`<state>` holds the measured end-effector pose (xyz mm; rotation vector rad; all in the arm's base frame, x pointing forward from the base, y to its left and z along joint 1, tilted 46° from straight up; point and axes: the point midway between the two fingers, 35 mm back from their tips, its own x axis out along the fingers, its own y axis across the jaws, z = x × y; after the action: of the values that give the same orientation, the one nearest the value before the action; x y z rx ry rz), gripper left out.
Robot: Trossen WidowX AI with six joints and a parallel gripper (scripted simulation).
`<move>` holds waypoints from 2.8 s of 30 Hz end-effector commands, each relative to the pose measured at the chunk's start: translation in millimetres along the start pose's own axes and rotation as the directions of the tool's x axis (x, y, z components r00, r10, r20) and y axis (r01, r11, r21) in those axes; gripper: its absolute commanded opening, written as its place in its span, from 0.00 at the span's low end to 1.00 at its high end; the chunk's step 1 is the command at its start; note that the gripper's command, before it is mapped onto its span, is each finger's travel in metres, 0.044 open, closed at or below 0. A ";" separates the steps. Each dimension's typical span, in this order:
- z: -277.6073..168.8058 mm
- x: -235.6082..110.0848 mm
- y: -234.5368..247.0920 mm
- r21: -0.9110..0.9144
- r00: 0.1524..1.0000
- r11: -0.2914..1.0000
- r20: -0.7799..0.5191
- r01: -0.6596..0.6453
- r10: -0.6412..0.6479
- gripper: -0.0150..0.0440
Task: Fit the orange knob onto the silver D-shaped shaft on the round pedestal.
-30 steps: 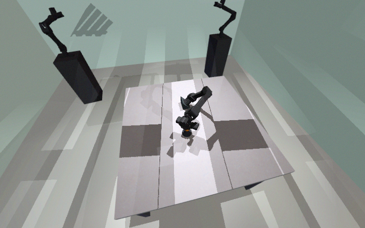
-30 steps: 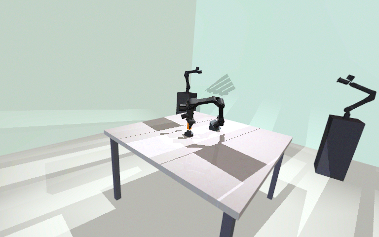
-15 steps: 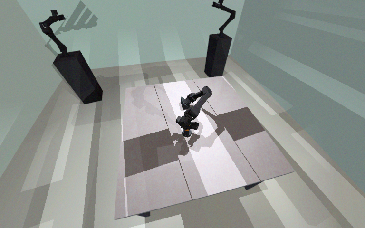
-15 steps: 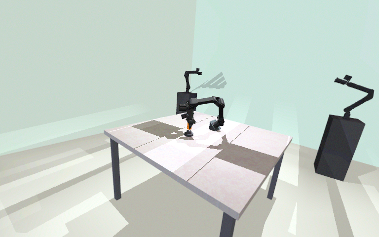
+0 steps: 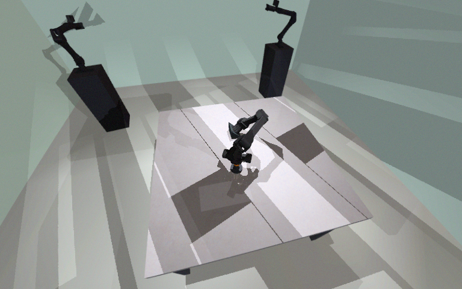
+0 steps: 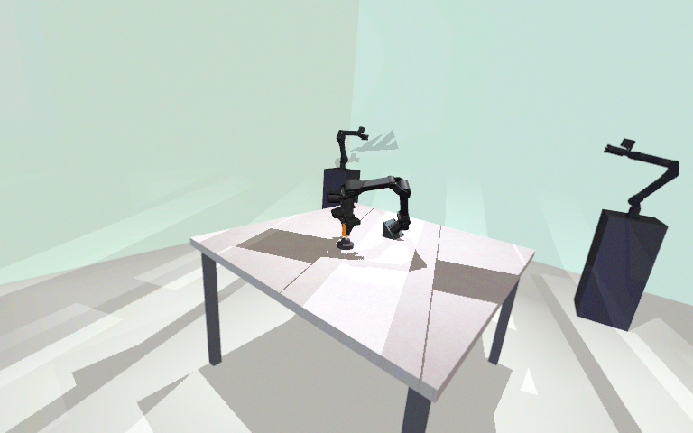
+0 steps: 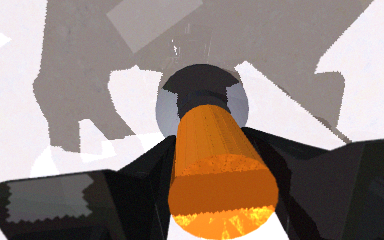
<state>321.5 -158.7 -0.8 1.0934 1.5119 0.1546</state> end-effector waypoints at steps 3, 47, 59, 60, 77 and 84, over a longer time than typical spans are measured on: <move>-0.1 1.6 0.0 -0.017 1.000 1.000 0.002 -0.002 0.002 0.25; 0.1 1.5 0.7 -0.225 1.000 0.974 0.002 -0.001 0.002 0.25; 1.0 -0.5 1.2 -0.225 1.000 0.974 0.002 -0.001 0.002 0.25; 0.9 -1.6 1.2 -0.225 1.000 0.974 0.002 -0.001 0.002 0.25; -0.2 1.6 0.6 -0.423 1.000 0.906 0.002 -0.001 0.002 0.25; 0.6 3.3 1.0 -0.423 1.000 0.906 0.002 -0.001 0.002 0.25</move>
<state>322.1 -157.0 -2.2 0.7468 1.3961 0.4547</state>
